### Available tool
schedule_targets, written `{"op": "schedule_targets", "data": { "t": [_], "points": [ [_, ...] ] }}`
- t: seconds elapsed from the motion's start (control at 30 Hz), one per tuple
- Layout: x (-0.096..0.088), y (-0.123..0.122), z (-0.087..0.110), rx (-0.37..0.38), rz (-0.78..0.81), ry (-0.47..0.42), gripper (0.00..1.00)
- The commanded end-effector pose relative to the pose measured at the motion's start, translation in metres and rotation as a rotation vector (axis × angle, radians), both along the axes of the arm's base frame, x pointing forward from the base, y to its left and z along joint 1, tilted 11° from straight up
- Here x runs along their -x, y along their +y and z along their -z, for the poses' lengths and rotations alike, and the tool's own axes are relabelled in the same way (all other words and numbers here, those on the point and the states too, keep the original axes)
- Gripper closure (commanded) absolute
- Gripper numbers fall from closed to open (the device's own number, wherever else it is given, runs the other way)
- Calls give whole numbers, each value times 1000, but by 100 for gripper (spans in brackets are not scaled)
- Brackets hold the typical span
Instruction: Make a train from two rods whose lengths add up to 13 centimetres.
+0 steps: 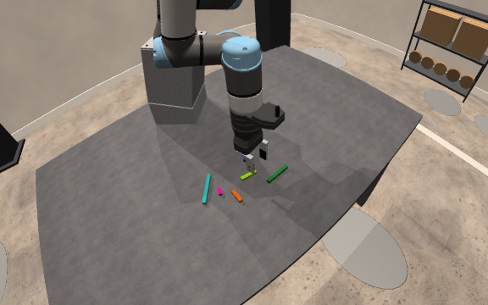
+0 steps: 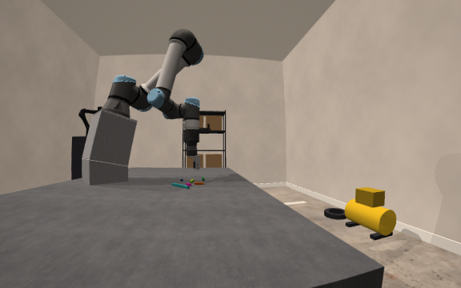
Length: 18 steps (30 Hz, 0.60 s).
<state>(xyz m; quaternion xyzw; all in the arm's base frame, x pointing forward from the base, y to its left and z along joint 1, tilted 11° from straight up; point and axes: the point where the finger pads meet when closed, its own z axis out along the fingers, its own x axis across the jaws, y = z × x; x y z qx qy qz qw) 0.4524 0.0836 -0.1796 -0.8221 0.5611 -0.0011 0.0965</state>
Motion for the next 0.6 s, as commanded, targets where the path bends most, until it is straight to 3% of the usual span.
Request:
{"op": "schedule_targets", "data": {
  "t": [0.0,0.27,0.57],
  "points": [
    [1,1,-1,-9,78,11,0],
    [3,2,-1,-21,189,29,0],
    [3,3,-1,-24,211,32,0]
  ]
}}
